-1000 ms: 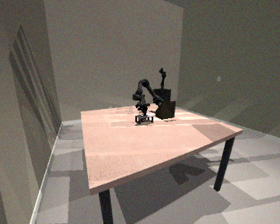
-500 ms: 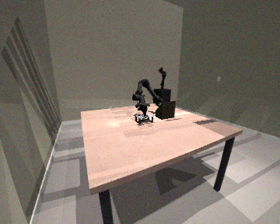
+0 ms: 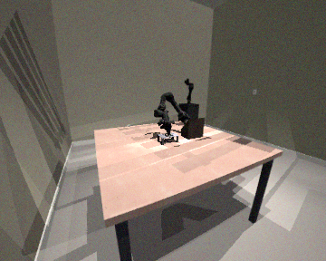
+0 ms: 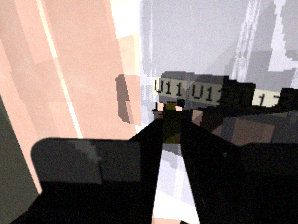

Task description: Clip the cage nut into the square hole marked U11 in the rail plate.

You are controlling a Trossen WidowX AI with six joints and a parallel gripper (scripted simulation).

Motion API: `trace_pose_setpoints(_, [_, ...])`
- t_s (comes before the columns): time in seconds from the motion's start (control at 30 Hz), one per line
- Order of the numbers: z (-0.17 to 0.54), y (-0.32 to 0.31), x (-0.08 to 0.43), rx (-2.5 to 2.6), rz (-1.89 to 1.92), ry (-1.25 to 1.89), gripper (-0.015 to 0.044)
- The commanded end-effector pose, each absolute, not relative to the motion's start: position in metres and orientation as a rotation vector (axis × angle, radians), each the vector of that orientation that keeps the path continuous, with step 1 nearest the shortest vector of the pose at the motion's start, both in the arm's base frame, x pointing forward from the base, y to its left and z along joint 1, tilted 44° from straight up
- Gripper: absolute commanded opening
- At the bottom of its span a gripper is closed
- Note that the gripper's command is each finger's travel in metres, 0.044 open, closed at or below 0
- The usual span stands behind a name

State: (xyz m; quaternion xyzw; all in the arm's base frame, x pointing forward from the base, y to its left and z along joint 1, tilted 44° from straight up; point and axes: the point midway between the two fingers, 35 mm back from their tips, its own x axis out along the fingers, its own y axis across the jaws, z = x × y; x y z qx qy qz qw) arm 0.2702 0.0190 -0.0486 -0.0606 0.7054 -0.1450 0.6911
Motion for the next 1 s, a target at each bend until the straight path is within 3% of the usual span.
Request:
trace_pose_setpoints(0.0, [-0.0488, 0.0193, 0.2704, -0.148, -0.338, 1.576, 0.0032])
trace_pose_setpoints(0.97, [-0.0484, 0.0181, 0.2706, -0.166, -0.356, 1.575, 0.0032])
